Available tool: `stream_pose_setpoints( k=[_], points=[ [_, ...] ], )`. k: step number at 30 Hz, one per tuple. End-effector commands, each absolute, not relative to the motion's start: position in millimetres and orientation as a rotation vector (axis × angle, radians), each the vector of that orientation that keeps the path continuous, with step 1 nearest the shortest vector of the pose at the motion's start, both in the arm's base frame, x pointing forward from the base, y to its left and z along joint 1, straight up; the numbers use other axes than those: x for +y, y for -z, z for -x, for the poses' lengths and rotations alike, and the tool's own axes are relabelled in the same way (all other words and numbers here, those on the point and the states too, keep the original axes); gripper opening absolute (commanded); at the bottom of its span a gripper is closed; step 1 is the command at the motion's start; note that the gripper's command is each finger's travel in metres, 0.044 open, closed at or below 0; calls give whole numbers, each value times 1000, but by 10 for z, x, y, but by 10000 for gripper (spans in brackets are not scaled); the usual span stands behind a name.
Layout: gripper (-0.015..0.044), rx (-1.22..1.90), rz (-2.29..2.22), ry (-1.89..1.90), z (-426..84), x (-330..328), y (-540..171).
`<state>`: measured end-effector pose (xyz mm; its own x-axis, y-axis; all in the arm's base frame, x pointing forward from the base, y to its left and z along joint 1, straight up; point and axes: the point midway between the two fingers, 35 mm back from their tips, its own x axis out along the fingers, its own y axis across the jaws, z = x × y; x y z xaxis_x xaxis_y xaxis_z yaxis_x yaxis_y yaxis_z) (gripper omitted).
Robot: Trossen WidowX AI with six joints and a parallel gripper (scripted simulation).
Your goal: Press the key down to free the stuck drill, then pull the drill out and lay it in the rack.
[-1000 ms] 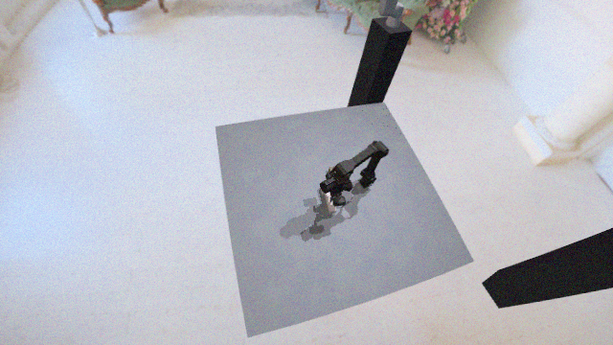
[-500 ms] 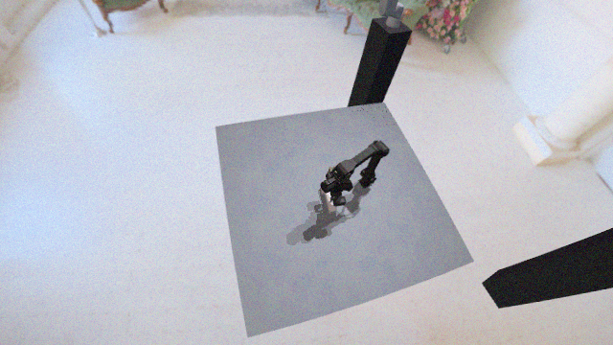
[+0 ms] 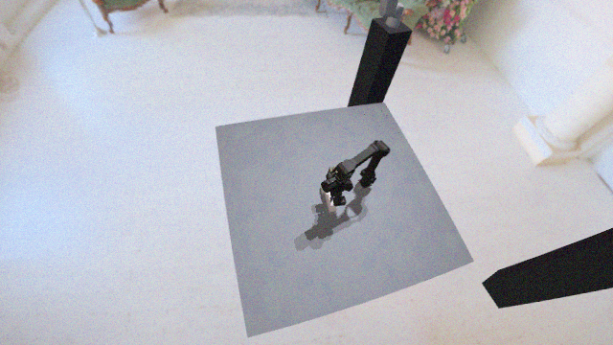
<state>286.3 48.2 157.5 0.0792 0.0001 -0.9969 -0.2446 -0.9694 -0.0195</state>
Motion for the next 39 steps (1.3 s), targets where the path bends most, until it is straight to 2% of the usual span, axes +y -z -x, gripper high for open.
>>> stream_pose_setpoints(
  k=[1,39],
  points=[
    [0,248,2114,-2062,-2818,522,-1395],
    [0,248,2114,-2062,-2822,526,-1272]
  ],
)
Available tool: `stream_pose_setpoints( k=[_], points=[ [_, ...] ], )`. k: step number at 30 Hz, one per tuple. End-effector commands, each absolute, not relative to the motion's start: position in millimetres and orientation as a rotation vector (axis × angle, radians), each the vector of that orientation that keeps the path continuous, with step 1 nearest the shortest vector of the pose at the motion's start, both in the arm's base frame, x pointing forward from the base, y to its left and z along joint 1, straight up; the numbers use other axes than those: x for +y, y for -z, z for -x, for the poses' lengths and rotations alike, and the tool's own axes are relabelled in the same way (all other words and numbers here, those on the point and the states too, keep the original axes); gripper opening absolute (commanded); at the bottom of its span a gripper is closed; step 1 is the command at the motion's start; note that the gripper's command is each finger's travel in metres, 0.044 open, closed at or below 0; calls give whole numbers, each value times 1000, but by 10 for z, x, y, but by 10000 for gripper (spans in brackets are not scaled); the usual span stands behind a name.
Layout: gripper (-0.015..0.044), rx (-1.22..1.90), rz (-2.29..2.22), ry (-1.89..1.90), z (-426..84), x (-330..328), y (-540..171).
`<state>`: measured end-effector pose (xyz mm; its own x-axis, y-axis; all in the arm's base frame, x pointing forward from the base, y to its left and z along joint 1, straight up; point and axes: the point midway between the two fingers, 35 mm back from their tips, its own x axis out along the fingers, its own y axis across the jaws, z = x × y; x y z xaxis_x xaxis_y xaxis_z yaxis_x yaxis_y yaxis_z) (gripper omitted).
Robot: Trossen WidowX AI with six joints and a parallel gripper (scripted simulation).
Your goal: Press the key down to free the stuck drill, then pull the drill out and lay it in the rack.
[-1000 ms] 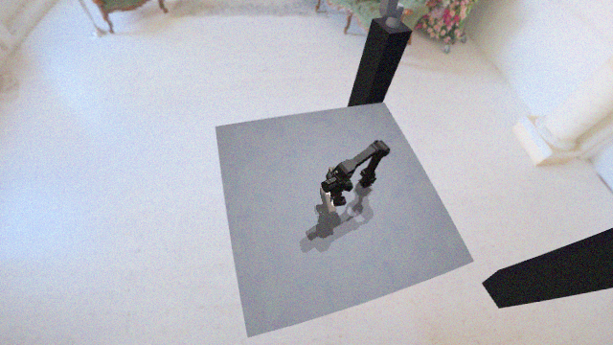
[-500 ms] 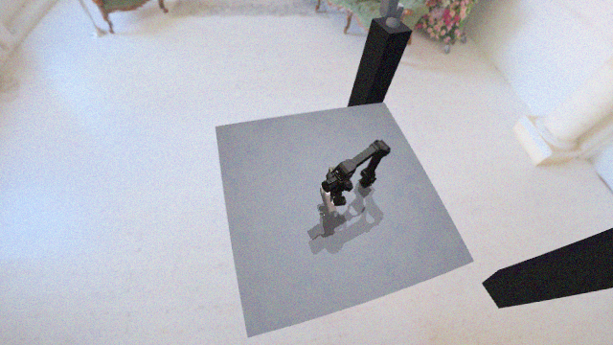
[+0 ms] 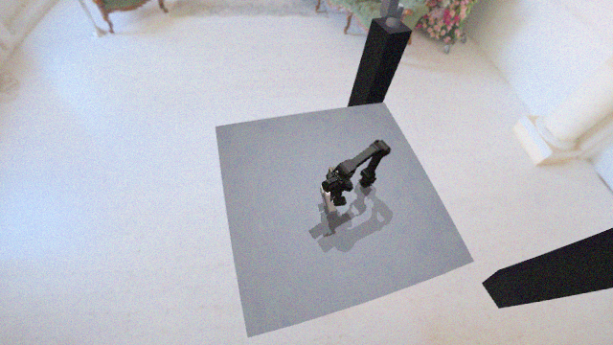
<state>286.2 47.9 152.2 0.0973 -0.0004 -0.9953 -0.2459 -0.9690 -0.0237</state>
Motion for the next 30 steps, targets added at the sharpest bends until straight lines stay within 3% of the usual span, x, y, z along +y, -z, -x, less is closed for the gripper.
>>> stream_pose_setpoints(
  k=[1,20,30],
  points=[
    [0,248,2114,-2062,-2822,526,-1270],
    [0,248,2114,-2062,-2827,531,-1237],
    [263,248,2115,-2062,-2870,509,-1968]
  ],
)
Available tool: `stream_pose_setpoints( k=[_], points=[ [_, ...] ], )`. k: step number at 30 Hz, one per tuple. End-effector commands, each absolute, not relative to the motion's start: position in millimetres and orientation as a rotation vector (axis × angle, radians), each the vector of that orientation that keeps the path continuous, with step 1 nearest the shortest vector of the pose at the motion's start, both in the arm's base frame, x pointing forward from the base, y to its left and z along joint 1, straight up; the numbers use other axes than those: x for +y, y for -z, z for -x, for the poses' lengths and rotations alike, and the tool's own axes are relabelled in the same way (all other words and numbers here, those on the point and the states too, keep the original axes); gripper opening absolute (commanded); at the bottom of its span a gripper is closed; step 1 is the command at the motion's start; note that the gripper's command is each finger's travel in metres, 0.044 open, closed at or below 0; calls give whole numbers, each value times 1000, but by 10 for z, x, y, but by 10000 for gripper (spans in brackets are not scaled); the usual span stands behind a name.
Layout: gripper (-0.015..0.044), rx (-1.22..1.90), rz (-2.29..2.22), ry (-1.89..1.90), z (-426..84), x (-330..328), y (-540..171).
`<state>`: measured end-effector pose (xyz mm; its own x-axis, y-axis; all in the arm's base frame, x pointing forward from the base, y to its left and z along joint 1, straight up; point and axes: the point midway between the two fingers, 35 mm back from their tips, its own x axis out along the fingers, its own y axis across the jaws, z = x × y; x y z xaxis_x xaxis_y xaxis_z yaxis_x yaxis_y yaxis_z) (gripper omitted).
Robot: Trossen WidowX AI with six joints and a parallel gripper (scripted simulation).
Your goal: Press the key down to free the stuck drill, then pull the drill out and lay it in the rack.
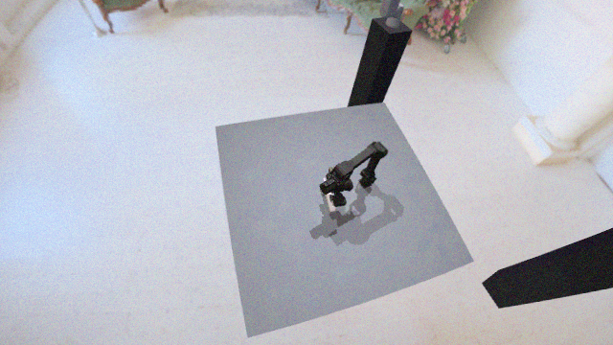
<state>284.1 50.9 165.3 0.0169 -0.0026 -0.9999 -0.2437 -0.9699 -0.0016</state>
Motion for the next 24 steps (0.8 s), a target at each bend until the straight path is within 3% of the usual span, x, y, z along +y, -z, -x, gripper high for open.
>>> stream_pose_setpoints(
  k=[1,7,17,24],
  points=[
    [289,248,2115,-2062,-2864,506,-2021],
    [440,419,2020,-1946,-2875,315,-1848],
    [440,1220,1185,-1148,-2583,-924,-1175],
    [440,1303,1044,-1007,-2471,-1105,-1066]
  ],
)
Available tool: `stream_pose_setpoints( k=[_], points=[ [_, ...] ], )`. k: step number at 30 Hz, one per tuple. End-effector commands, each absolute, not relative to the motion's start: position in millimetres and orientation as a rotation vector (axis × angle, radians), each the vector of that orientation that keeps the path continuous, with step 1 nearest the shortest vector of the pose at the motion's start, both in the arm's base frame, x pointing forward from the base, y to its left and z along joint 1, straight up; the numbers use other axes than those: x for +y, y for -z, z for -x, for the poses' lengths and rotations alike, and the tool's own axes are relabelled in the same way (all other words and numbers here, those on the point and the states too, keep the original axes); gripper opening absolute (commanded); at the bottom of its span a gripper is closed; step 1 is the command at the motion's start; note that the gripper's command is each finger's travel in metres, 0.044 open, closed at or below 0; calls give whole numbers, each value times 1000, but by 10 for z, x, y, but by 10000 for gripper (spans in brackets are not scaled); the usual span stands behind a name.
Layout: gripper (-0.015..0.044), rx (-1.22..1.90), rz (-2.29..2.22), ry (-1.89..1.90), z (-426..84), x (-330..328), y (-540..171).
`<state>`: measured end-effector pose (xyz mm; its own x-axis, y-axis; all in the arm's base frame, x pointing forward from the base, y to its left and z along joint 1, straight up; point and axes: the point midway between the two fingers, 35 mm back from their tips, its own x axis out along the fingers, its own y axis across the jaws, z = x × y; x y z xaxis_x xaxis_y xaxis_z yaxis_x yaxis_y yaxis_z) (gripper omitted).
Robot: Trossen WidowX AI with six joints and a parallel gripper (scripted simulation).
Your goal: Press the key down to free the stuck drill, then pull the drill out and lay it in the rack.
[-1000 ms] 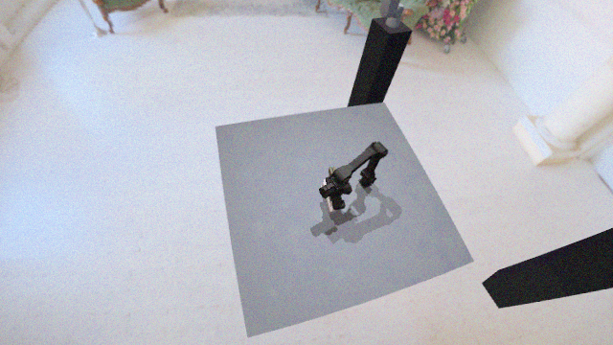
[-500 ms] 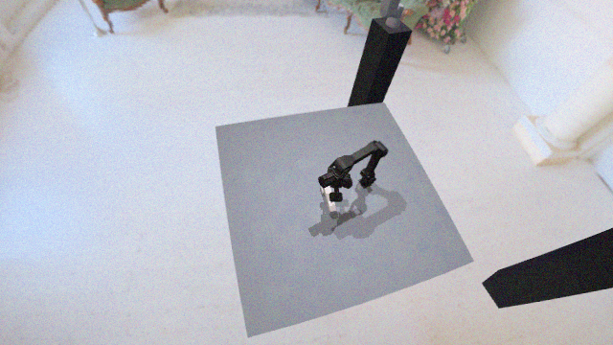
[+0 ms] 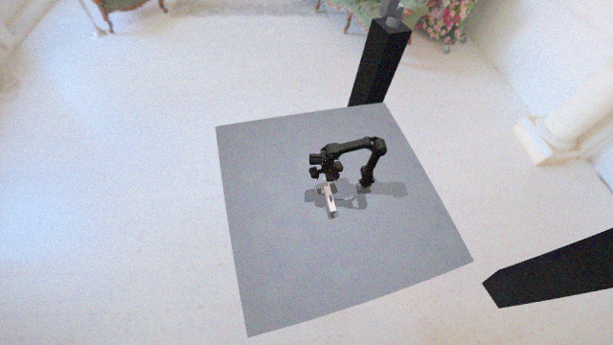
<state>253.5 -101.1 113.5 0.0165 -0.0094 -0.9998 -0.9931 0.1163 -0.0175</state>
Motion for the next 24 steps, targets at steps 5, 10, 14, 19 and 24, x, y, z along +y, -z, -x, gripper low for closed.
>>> stream_pose_setpoints(
  k=[5,10,14,19,24],
  points=[
    [440,1303,1044,-1007,-2471,-1105,-1066],
    [440,1303,1044,-1007,-2471,-1105,-1066],
    [440,1303,1044,-1007,-2471,-1105,-1066],
    [440,1303,1044,-1007,-2478,-1097,-1027],
    [440,1303,1044,-1008,-2490,-1079,-950]
  ],
)
